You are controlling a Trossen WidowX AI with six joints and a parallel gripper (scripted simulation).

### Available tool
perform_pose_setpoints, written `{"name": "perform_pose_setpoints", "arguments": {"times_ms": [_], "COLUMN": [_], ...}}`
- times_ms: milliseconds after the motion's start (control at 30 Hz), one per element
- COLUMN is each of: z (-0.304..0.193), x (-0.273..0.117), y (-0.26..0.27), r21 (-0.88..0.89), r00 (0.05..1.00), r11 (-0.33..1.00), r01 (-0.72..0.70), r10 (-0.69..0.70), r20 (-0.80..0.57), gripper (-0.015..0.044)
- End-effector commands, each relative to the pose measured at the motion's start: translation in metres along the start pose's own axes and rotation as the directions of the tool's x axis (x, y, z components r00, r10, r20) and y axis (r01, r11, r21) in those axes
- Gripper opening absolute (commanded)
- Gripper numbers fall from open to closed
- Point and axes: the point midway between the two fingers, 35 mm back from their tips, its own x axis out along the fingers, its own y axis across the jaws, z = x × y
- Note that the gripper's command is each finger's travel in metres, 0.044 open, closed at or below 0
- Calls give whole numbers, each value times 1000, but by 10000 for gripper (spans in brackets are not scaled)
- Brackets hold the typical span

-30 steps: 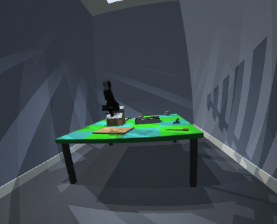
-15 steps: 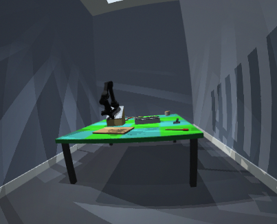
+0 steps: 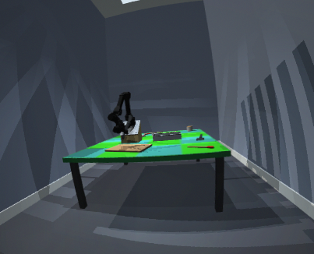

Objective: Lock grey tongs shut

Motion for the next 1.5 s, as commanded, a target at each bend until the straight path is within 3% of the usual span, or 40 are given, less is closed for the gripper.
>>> {"name": "perform_pose_setpoints", "arguments": {"times_ms": [0,267,1467], "z": [-3,-1,-1], "x": [-9,-25,-25], "y": [0,-6,-6], "r21": [-38,-97,-97], "r00": [997,976,976], "r11": [999,995,995], "r01": [-11,-26,-26], "r10": [8,4,4], "r20": [-81,-218,-218], "gripper": [-150,-150,-150]}}
